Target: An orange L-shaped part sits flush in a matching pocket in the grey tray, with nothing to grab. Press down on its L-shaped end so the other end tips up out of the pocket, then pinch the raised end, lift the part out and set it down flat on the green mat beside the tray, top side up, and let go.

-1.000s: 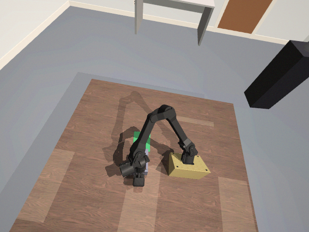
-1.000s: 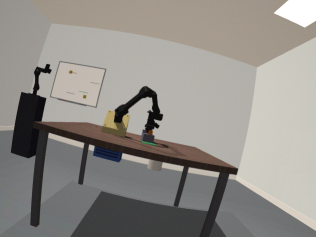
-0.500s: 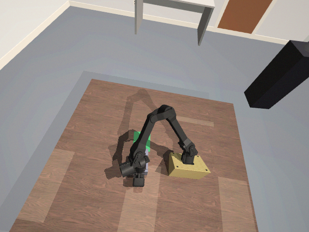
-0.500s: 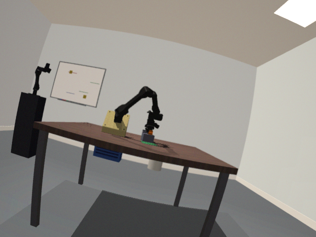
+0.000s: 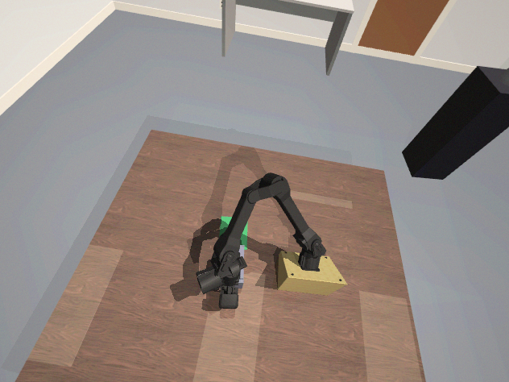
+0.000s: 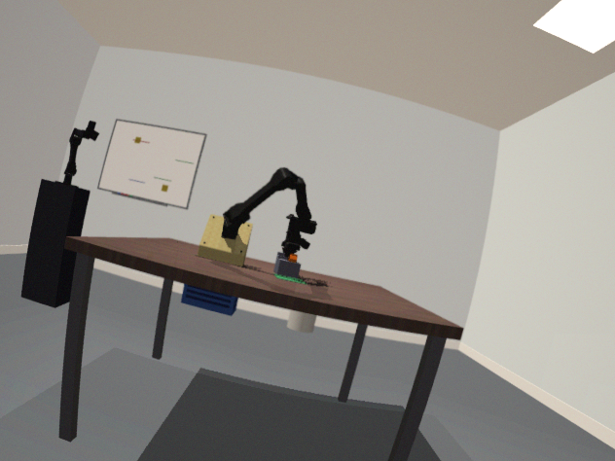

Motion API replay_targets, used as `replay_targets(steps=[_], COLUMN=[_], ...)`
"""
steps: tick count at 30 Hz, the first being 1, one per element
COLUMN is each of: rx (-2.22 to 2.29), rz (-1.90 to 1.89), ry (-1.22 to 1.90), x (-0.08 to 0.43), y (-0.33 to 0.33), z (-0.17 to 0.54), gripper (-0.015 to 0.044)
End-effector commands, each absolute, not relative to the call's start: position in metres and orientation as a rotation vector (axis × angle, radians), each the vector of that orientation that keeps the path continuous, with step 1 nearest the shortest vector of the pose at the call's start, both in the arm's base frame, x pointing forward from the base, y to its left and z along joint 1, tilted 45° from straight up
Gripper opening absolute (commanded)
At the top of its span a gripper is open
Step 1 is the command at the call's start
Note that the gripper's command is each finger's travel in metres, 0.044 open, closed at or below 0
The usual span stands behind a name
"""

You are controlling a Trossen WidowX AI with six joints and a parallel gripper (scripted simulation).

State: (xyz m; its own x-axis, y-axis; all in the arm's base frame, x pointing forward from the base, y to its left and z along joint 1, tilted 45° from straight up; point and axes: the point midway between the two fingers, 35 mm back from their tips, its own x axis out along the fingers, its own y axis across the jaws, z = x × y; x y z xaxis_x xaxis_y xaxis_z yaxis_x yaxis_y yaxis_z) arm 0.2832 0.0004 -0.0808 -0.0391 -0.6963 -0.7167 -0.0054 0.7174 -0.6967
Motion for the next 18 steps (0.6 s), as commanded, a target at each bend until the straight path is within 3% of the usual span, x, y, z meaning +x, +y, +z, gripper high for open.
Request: replay_targets(steps=[1, 12, 18], rx=[-0.597, -0.595, -0.595], rz=[-0.615, -0.612, -0.613], ry=[1.529, 1.531, 1.531], x=[0.283, 0.287, 0.287], y=[0.01, 0.067, 0.069], z=[-0.081, -0.007, -0.005], gripper=[0.018, 0.018, 0.018])
